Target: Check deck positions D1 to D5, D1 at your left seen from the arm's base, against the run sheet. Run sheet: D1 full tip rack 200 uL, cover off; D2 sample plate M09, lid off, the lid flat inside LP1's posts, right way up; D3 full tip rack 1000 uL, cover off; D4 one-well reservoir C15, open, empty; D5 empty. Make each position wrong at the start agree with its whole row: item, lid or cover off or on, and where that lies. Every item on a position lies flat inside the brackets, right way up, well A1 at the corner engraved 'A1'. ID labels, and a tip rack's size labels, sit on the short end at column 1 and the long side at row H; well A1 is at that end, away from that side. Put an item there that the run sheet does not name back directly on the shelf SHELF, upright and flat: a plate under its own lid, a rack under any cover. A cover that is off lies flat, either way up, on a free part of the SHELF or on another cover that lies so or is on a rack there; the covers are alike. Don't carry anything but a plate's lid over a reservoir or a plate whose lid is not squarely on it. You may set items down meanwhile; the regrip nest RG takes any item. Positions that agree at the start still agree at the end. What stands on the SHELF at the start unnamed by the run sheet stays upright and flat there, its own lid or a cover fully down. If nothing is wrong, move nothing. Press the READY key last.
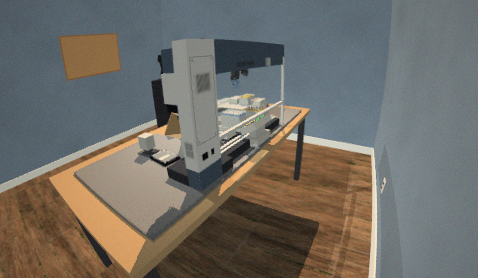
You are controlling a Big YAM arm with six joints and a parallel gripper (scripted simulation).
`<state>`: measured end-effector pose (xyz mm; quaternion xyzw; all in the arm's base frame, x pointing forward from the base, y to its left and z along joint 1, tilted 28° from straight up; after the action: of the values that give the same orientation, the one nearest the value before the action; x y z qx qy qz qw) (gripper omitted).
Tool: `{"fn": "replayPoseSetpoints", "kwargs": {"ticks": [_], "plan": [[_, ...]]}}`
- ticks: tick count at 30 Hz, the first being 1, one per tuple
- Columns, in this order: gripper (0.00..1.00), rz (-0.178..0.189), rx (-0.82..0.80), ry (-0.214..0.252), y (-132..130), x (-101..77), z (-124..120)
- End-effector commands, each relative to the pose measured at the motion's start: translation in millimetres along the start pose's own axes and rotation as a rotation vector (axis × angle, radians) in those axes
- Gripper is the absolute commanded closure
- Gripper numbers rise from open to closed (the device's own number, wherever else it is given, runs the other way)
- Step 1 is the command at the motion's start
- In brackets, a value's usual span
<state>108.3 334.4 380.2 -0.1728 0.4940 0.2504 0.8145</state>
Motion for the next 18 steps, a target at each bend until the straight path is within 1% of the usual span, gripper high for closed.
{"fn": "replayPoseSetpoints", "kwargs": {"ticks": [1, 4, 6, 9, 17, 18], "plan": [[0.00, 0.058, 0.117, -0.080, -9, -30.0, 33], [0.00, 0.055, 0.175, -0.077, -19, -28.4, 43], [0.00, 0.055, 0.175, -0.077, -19, -28.4, 43], [0.00, 0.048, 0.230, -0.068, -28, -23.3, 54], [0.00, 0.048, 0.387, -0.070, -59, -23.9, 82], [0.00, 0.049, 0.407, -0.069, -60, -23.9, 83]]}}
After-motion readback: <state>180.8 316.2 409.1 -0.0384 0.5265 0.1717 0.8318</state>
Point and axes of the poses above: the point where the finger pads meet when closed, its own x axis out along the fingers, its own y axis across the jaws, z = x × y, the point moved 9 cm from there along -x, back along the fingers, and after that the axes turned 12 degrees about -x, right-handed, at the moved point
